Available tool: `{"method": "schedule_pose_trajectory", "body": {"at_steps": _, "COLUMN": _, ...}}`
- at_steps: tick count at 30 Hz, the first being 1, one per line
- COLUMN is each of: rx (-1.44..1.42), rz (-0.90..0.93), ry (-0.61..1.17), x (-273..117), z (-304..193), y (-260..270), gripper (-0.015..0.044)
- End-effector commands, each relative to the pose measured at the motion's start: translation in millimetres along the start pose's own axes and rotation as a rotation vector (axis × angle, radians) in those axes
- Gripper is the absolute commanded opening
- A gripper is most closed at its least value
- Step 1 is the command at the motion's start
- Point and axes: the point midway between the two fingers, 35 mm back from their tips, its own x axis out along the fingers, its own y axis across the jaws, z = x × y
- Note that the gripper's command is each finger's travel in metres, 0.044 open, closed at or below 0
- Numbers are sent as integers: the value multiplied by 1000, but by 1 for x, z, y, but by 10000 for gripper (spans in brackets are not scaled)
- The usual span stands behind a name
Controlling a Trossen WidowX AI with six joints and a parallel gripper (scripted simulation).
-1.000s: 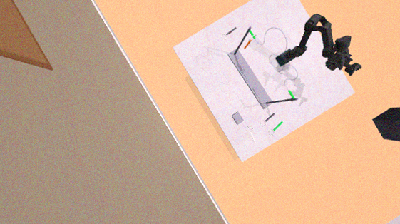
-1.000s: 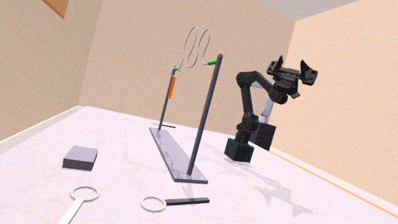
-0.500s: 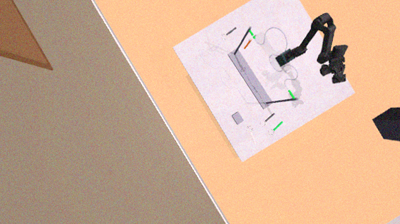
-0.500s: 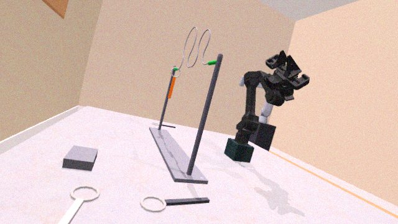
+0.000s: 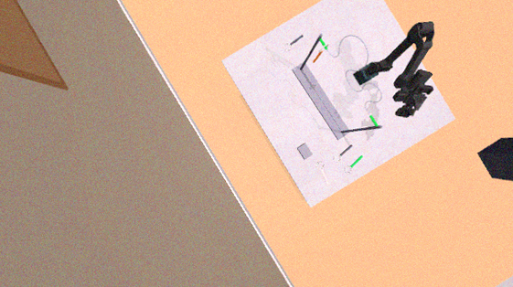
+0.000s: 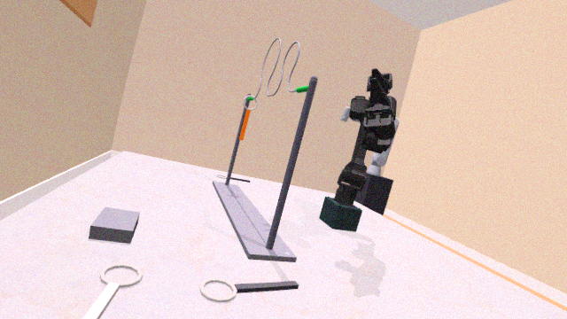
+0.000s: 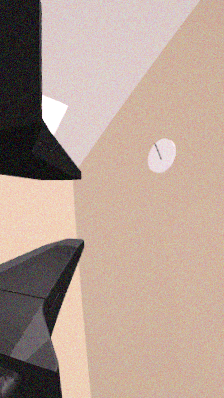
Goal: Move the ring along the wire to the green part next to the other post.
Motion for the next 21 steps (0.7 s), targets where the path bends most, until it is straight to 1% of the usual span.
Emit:
{"method": "schedule_pose_trajectory", "body": {"at_steps": 1, "rx": -145, "rz": -28, "ry": -21, "x": 8, "z": 25, "y": -15, "gripper": 160}}
{"method": "schedule_pose_trajectory", "body": {"at_steps": 8, "rx": -417, "rz": -106, "ry": -51, "x": 20, "z": 75, "y": -42, "gripper": 160}}
{"method": "schedule_pose_trajectory", "body": {"at_steps": 15, "rx": -663, "rz": -217, "ry": -73, "x": 22, "z": 131, "y": -67, "gripper": 160}}
{"method": "schedule_pose_trajectory", "body": {"at_steps": 21, "rx": -797, "rz": -286, "ry": -86, "x": 18, "z": 154, "y": -79, "gripper": 160}}
